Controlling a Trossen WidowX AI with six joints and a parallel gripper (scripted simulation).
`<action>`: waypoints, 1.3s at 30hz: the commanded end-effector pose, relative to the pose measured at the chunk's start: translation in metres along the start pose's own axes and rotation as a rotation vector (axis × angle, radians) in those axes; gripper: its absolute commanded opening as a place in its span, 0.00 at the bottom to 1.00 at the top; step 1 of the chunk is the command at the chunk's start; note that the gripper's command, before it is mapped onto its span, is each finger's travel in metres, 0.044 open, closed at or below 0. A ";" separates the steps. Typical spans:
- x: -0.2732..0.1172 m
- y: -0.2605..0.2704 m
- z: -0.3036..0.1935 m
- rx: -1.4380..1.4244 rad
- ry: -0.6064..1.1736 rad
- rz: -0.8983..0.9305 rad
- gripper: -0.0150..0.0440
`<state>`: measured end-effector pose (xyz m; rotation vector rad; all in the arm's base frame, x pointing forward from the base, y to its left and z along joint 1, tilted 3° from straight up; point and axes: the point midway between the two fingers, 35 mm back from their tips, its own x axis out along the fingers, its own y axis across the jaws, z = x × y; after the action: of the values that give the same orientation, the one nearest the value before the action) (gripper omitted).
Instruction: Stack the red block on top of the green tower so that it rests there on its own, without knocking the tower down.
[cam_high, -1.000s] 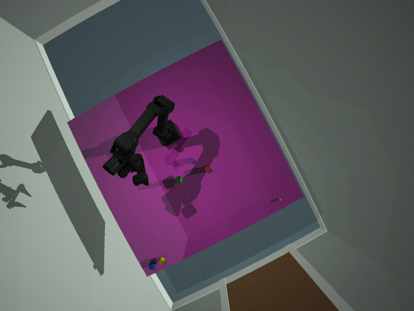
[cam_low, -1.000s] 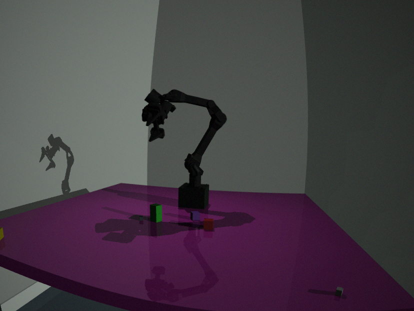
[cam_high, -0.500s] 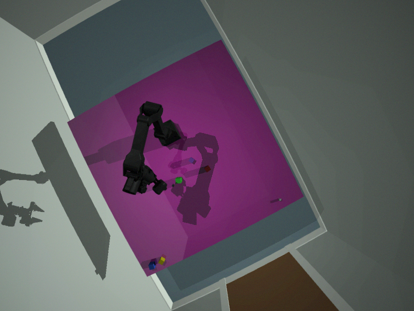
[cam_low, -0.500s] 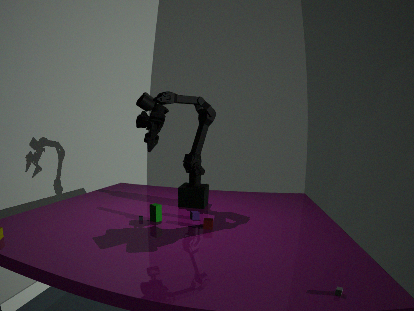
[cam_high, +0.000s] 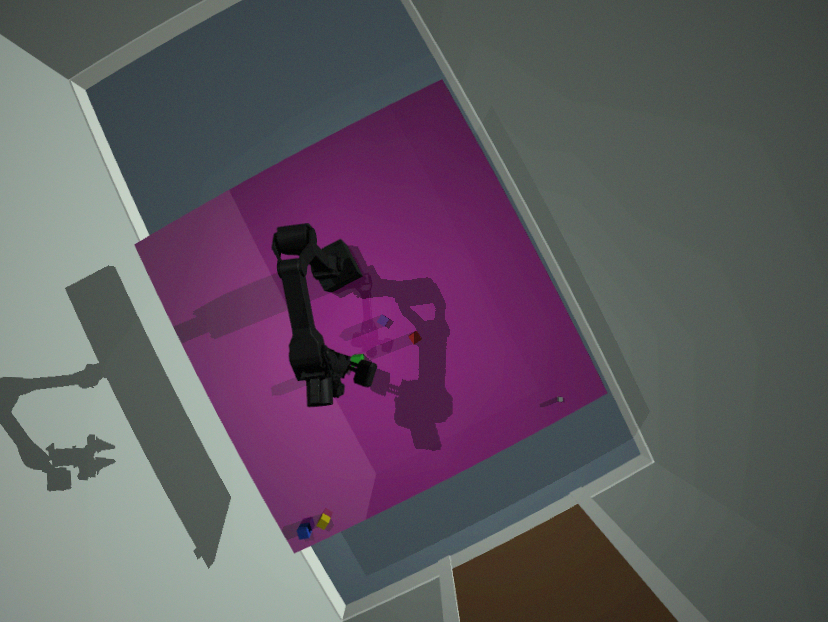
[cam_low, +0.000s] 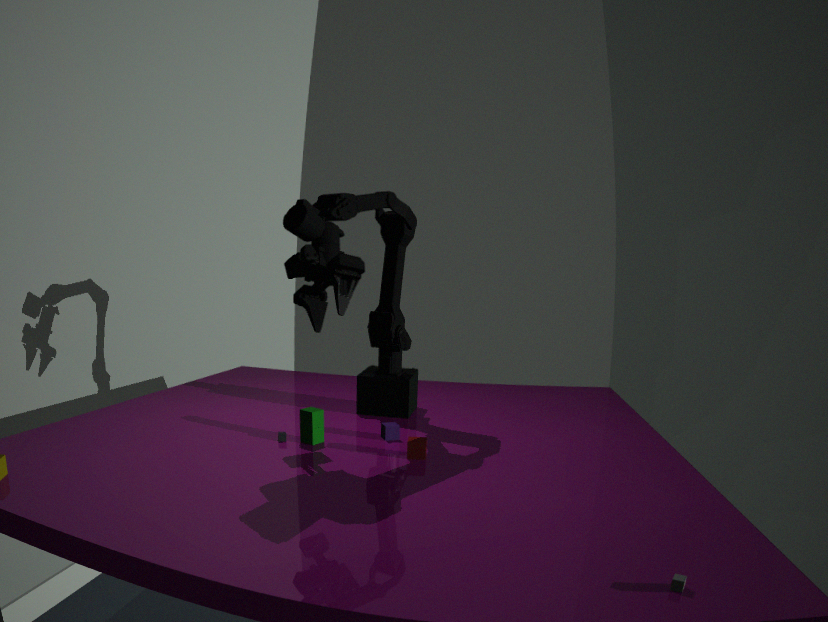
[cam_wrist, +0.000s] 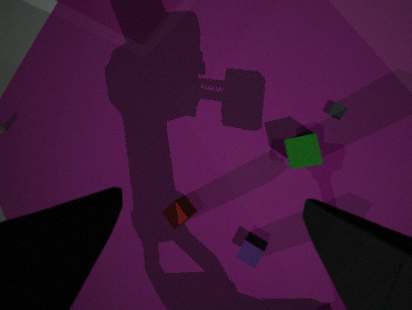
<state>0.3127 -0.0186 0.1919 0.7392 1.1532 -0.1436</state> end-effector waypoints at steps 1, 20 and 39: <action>0.019 0.013 -0.012 -0.057 0.047 -0.040 1.00; 0.125 0.071 -0.089 -0.592 0.264 -0.233 1.00; 0.188 0.079 -0.135 -0.832 0.328 -0.310 1.00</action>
<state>0.3246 0.1713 0.0583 -0.1493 1.4659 0.2069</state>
